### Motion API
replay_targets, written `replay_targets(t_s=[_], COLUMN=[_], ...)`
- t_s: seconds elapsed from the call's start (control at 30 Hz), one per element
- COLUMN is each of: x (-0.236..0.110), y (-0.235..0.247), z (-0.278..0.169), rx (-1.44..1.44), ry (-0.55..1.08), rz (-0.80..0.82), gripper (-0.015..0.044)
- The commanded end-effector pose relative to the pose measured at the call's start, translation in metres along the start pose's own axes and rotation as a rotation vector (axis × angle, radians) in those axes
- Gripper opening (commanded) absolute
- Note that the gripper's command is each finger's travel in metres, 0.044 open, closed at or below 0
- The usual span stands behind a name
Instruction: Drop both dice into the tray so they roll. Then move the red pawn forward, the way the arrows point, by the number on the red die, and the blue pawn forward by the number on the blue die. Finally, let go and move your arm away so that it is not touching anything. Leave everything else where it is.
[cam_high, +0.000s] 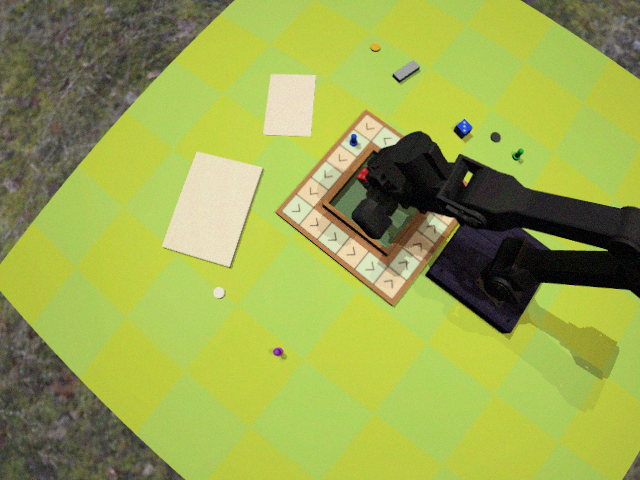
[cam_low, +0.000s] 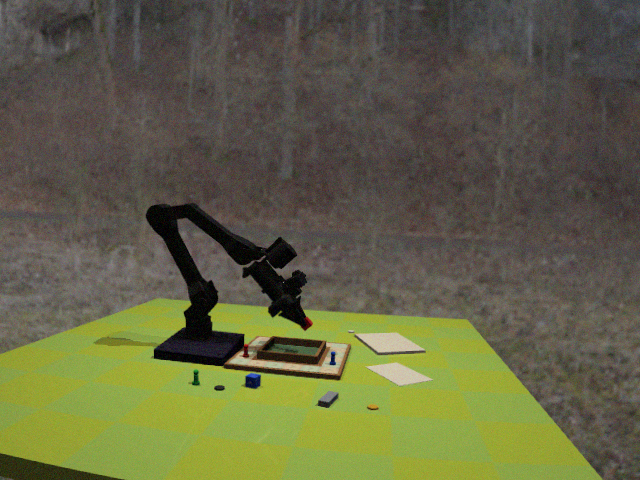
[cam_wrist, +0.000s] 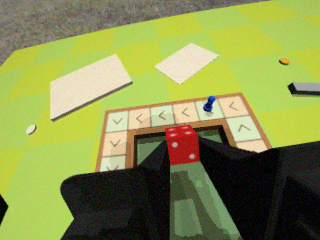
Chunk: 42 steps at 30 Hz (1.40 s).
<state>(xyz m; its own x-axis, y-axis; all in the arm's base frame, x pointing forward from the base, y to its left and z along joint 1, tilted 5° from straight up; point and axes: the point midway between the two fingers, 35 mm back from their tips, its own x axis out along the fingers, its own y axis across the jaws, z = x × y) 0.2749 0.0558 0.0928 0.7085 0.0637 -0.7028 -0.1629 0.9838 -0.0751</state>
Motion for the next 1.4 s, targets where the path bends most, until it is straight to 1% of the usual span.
replay_targets(t_s=[0.0, 0.1, 0.33, 0.93, 1.23, 1.37], x=[-0.001, -0.003, -0.039, -0.039, -0.040, -0.063], y=[0.000, 0.000, -0.003, -0.002, -0.002, -0.002], z=[-0.001, -0.001, -0.007, -0.008, -0.007, 0.015], rx=[-0.001, -0.001, -0.001, -0.005, -0.004, -0.002], ry=[-0.101, -0.100, -0.098, -0.097, -0.097, -0.098], rz=[-0.005, -0.005, -0.005, -0.001, -0.001, -0.004], gripper=[0.0000, 0.0000, 0.0000, 0.0000, 0.0236, 0.0341])
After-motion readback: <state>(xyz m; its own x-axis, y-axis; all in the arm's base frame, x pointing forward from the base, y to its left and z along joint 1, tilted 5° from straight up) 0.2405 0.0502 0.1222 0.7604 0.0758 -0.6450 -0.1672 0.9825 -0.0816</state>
